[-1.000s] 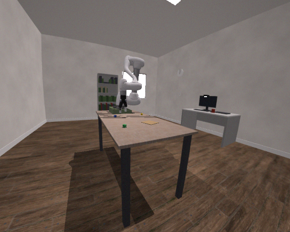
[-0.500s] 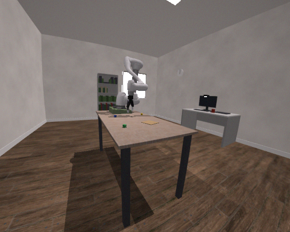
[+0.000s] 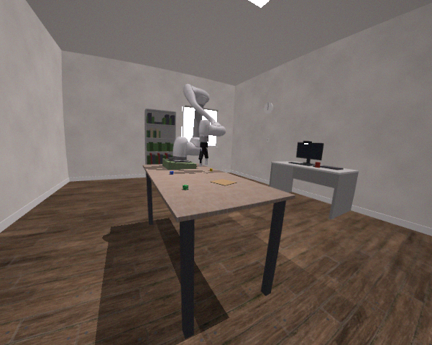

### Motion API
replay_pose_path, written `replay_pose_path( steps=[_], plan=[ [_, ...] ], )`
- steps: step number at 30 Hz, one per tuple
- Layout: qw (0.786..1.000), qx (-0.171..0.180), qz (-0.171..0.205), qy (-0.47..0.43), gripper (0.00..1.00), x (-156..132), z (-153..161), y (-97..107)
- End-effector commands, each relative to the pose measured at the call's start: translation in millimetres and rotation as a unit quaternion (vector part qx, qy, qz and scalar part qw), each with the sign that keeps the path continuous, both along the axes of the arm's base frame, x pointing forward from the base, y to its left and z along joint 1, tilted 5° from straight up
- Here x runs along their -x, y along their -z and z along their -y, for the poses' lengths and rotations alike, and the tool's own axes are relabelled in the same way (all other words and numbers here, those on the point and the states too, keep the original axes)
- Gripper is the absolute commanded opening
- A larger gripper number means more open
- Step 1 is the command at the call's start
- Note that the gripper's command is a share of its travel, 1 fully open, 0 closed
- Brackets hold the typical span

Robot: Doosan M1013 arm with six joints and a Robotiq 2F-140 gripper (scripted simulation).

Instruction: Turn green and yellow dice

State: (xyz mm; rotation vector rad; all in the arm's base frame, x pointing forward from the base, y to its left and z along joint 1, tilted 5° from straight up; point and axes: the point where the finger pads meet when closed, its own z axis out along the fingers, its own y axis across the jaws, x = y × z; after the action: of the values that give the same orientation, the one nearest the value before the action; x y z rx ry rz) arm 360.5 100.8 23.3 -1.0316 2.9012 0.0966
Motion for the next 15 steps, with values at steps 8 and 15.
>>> replay_pose_path(
  steps=[8, 15],
  plan=[
    [1.0, 0.004, 0.0, 0.001, 1.0, -0.4, -60.3, -3.9],
    [1.0, 0.004, 0.0, 0.001, 1.0, 0.1, -83.8, -5.5]
  ],
)
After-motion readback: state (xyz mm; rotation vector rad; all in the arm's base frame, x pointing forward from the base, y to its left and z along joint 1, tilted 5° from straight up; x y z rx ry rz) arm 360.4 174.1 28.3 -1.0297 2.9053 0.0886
